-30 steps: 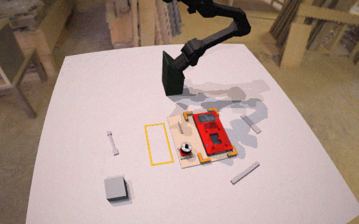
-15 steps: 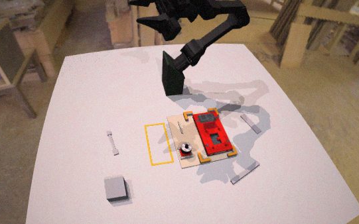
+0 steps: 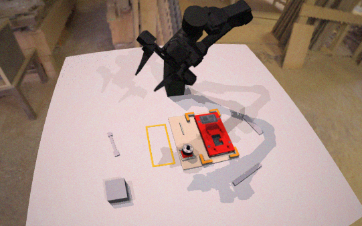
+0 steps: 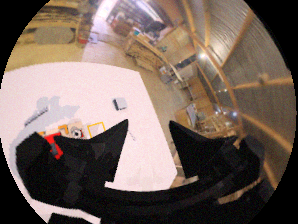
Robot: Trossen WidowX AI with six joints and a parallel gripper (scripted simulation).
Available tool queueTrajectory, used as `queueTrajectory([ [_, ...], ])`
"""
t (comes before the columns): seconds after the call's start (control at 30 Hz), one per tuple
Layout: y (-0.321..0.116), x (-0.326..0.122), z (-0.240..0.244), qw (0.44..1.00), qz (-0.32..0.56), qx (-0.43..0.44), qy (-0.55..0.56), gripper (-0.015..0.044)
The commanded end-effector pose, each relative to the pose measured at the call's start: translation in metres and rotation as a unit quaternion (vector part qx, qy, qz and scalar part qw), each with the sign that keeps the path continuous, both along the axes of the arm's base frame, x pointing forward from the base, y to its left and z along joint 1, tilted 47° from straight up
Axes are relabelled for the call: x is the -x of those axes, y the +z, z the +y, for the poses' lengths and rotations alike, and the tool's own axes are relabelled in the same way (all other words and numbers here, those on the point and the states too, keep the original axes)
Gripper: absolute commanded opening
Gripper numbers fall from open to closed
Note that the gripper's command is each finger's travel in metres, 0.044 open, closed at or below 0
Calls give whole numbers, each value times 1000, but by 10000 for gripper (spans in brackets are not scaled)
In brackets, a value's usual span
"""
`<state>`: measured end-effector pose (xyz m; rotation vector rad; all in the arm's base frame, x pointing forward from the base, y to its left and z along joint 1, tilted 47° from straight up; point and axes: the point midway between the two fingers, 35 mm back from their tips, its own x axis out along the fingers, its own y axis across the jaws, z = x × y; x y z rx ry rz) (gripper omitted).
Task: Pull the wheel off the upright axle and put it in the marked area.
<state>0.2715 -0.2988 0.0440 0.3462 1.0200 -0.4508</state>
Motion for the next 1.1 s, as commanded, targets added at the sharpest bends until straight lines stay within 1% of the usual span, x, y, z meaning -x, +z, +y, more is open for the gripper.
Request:
queueTrajectory([
  [0.0,-16,-27,34,995,11,-69,72,300],
  [0.27,-44,-65,117,954,45,-224,196,300],
  [0.53,-58,-86,208,874,85,-385,284,300],
  [0.6,-58,-87,215,866,89,-398,289,300],
  [0.9,-59,-89,215,866,89,-398,289,300],
  [1.07,-71,-93,227,866,89,-398,289,300],
])
